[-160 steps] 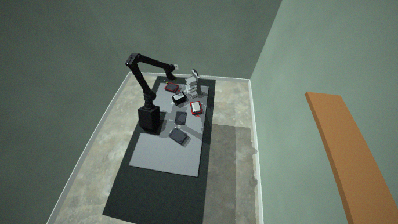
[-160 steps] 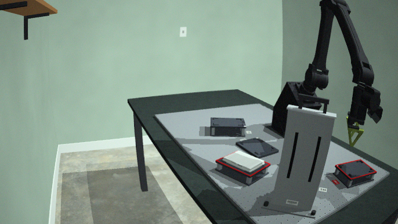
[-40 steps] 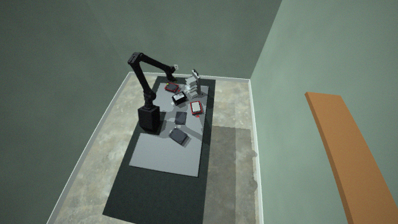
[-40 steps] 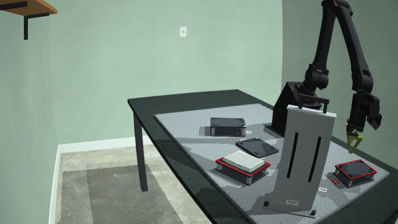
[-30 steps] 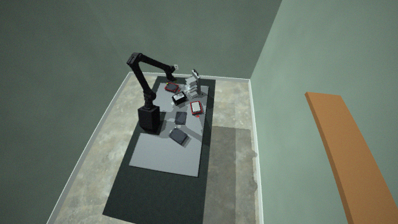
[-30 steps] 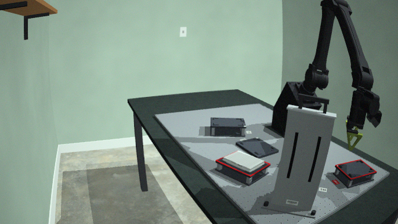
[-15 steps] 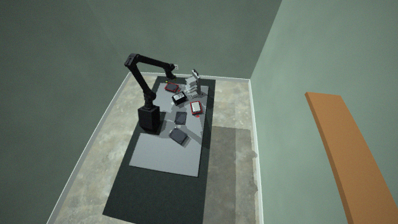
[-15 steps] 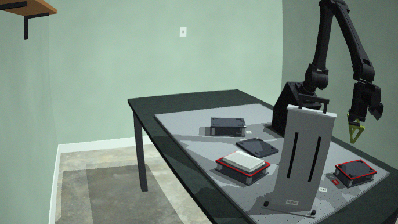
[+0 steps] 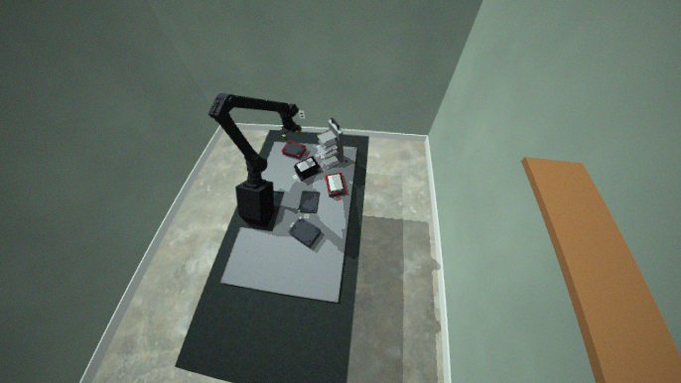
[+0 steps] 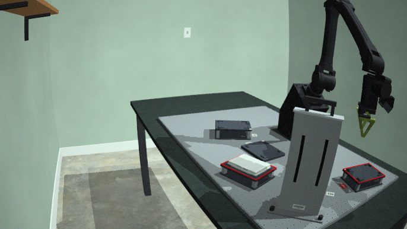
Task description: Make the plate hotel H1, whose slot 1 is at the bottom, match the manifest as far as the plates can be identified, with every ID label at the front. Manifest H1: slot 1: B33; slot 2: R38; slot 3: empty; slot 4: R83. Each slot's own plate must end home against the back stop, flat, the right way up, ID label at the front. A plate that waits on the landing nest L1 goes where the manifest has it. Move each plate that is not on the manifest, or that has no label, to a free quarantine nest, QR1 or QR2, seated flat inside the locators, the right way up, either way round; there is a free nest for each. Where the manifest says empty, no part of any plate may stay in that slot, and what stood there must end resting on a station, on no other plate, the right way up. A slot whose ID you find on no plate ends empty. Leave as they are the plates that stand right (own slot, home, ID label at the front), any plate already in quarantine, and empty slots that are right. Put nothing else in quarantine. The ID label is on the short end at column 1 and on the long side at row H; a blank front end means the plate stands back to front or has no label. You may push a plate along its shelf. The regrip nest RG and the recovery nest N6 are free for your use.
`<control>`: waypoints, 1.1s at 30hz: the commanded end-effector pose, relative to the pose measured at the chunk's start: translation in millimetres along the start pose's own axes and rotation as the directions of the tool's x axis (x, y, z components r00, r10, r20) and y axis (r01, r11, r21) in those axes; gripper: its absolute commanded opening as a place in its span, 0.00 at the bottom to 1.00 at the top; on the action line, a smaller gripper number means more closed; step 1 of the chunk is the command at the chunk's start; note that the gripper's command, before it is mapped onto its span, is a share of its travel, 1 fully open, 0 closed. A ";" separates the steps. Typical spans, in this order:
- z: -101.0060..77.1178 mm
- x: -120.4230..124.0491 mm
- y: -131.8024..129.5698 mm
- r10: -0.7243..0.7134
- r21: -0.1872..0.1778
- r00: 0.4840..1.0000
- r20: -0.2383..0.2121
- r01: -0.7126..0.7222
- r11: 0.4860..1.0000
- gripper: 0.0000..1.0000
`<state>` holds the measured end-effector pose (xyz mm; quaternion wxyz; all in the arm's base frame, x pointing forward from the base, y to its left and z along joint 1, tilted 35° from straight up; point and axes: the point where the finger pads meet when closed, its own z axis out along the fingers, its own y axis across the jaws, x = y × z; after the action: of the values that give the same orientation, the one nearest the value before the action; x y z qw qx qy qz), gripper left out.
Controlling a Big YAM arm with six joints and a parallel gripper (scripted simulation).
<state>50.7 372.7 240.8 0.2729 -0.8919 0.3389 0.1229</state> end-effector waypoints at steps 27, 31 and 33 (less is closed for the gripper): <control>-45.9 48.9 -0.4 0.336 0.015 0.942 0.008 -0.336 0.942 1.00; -59.0 44.1 -19.4 0.369 0.042 0.929 0.035 -0.370 0.928 1.00; -48.7 60.2 -3.3 0.420 0.020 0.908 0.014 -0.420 0.907 1.00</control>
<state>91.9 321.0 245.7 0.2432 -0.8180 0.4923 0.1710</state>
